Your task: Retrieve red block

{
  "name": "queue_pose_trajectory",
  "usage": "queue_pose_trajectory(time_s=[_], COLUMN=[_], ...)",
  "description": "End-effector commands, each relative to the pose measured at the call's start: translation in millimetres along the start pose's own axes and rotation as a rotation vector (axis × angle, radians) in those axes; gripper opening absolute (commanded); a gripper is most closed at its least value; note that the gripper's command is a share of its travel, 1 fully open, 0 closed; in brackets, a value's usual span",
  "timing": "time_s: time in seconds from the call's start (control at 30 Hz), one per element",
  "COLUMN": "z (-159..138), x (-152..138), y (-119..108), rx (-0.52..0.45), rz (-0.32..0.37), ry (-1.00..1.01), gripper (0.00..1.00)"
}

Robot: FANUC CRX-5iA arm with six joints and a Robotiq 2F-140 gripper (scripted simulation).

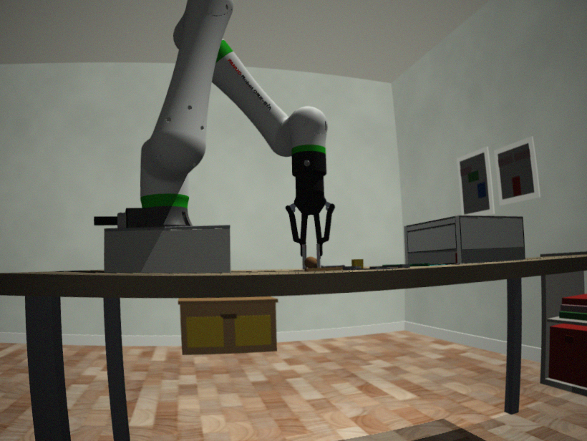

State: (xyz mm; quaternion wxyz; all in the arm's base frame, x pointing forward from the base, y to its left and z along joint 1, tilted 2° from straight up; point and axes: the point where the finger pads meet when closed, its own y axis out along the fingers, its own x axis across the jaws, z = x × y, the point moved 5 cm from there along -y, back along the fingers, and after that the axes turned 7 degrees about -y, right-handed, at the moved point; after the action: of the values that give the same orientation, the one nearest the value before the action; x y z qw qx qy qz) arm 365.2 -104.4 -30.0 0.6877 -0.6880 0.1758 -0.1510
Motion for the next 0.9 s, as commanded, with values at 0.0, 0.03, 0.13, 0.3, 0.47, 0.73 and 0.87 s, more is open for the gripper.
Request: queue_pose_trajectory(time_s=[0.0, 0.03, 0.13, 0.3, 0.47, 0.73, 0.87], z=[0.0, 0.0, 0.0, 0.0, 0.4, 4.6, 6.6], x=[0.2, 0.2, 0.2, 0.2, 0.2, 0.3, 0.4], y=[-1.6, -2.0, -2.8, -2.8, -2.8, -2.8, -2.8], rx=[0.000, 0.000, 0.000, 0.000, 0.000, 0.000, 0.000], rz=[0.000, 0.000, 0.000, 0.000, 0.000, 0.000, 0.000], ry=[0.000, 0.000, 0.000, 0.000, 0.003, 0.037, 0.053], gripper=[0.00, 0.00, 0.00, 0.00, 0.00, 0.00, 0.00])
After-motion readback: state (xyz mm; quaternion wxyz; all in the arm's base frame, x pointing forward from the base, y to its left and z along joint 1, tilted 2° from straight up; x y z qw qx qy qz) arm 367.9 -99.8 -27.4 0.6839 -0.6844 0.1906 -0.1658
